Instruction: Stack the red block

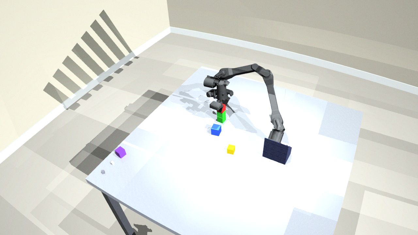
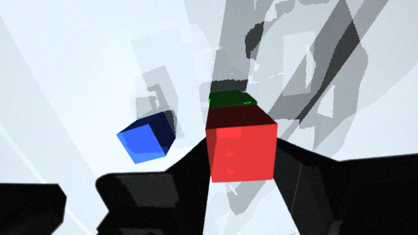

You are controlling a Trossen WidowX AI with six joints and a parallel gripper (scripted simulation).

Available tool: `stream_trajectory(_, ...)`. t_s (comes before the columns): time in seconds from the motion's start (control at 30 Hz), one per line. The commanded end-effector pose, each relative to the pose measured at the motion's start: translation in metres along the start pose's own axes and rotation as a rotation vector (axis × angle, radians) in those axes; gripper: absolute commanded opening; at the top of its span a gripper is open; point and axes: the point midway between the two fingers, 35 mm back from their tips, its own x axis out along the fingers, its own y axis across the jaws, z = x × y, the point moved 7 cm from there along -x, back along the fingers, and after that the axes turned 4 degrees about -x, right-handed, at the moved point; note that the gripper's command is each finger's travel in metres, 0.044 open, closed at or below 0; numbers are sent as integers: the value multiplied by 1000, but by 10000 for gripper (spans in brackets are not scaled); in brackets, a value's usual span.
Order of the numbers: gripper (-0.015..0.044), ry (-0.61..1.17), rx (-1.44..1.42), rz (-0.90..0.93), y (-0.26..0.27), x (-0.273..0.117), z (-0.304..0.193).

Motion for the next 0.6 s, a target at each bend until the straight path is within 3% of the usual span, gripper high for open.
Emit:
stream_trajectory(0.0,236,-1,0,0,0,0,0)
stream_trajectory(0.27,440,-1,0,0,0,0,0)
stream_trajectory(0.57,440,-1,0,0,0,0,0)
